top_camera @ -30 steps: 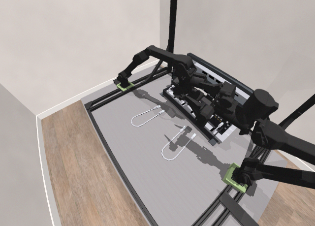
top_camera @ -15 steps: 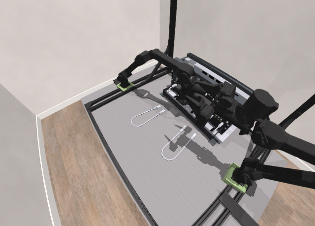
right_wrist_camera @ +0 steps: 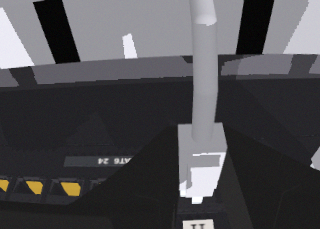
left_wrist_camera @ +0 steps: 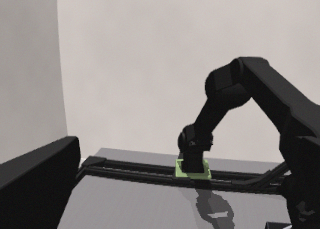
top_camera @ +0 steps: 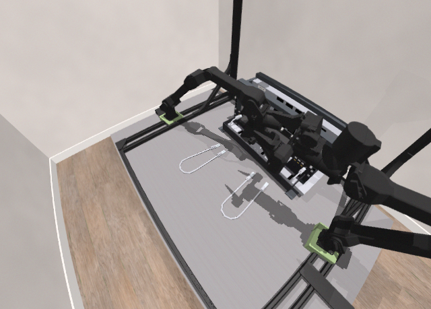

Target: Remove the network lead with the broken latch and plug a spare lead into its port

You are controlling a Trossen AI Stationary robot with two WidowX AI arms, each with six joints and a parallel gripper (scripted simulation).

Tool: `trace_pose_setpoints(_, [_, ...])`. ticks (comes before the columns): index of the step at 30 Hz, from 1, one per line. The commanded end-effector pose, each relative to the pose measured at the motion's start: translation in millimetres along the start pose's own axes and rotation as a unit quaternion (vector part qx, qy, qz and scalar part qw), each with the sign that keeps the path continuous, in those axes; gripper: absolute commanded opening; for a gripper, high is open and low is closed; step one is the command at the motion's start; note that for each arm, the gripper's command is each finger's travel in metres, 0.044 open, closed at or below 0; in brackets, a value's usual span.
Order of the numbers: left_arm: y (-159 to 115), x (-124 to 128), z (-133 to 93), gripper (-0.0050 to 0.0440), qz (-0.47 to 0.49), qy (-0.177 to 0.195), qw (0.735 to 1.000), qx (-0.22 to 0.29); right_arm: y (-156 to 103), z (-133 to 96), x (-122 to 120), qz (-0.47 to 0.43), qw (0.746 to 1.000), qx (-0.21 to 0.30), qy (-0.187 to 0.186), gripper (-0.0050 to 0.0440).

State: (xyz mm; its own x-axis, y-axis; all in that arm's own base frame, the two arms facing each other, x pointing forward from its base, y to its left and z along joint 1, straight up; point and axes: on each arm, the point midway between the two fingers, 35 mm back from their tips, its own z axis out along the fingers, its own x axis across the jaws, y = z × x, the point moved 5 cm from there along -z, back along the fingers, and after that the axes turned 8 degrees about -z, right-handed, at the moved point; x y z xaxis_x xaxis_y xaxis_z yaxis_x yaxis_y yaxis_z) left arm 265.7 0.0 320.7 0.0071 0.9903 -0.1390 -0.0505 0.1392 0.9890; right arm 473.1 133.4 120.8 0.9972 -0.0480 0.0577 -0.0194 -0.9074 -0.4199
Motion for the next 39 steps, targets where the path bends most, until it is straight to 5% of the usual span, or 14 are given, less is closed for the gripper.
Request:
trace_pose_setpoints(1, [0.0, 0.0, 0.0, 0.044, 0.0, 0.0, 1.0, 0.0, -0.2, -0.1, -0.2, 0.0, 1.0, 0.0, 0.0, 0.0])
trace_pose_setpoints(26, [0.0, 0.0, 0.0, 0.044, 0.0, 0.0, 1.0, 0.0, 0.0, 0.0, 0.0, 0.0, 1.0, 0.0, 0.0, 0.0])
trace_pose_setpoints(27, [0.0, 0.0, 0.0, 0.044, 0.0, 0.0, 1.0, 0.0, 0.0, 0.0, 0.0, 0.0, 1.0, 0.0, 0.0, 0.0055])
trace_pose_setpoints(39, [0.0, 0.0, 0.0, 0.044, 0.0, 0.0, 1.0, 0.0, 0.0, 0.0, 0.0, 0.0, 1.0, 0.0, 0.0, 0.0055])
